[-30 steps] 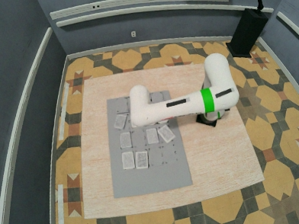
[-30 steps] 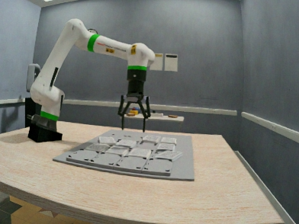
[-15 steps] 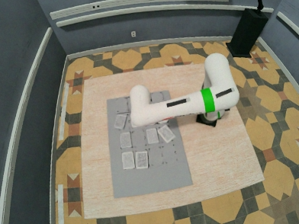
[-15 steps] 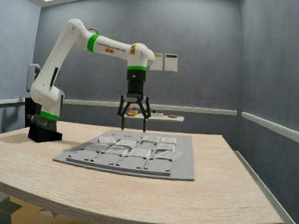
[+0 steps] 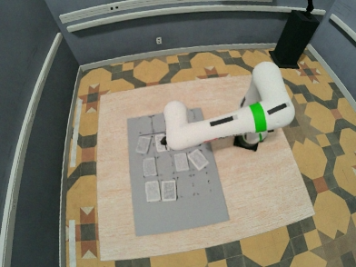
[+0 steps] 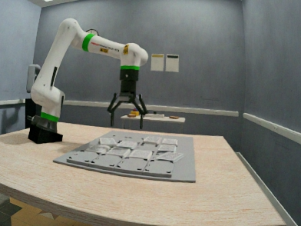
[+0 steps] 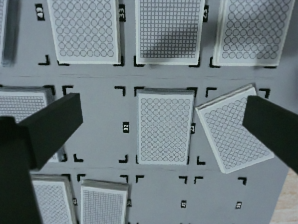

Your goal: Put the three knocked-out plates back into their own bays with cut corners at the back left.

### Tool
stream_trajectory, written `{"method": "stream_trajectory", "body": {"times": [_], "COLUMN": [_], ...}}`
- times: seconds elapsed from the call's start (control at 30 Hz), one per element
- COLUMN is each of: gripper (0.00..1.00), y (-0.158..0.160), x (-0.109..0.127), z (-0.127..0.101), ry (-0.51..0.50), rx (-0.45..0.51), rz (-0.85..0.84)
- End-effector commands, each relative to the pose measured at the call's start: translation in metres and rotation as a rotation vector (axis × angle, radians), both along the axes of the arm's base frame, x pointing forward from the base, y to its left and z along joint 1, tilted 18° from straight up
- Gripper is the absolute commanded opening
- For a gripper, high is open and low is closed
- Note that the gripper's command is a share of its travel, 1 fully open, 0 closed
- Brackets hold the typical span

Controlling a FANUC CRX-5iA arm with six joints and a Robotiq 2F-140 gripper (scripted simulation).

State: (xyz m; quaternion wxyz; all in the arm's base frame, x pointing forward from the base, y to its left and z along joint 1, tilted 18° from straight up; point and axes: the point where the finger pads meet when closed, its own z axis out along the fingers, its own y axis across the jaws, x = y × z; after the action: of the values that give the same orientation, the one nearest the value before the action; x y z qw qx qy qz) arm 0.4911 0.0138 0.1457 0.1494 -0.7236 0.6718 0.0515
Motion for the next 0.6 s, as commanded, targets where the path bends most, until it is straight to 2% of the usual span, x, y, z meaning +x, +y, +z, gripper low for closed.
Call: {"method": "stream_trajectory", "body": {"times": [0.0,0.37,0.43,0.57], "gripper": [1.00,1.00,1.00,1.00], "y": [0.001,0.005,0.005,0.007], "x": [-0.016,-0.060,-0.060,-0.075], "z": [0.002,0.003,0.003,0.004], "ry": [-0.003,-0.003,-0.003,-0.003], "rx": [-0.001,-0.001,-0.001,-0.001], "rz": [-0.001,-0.001,-0.001,-0.001]}}
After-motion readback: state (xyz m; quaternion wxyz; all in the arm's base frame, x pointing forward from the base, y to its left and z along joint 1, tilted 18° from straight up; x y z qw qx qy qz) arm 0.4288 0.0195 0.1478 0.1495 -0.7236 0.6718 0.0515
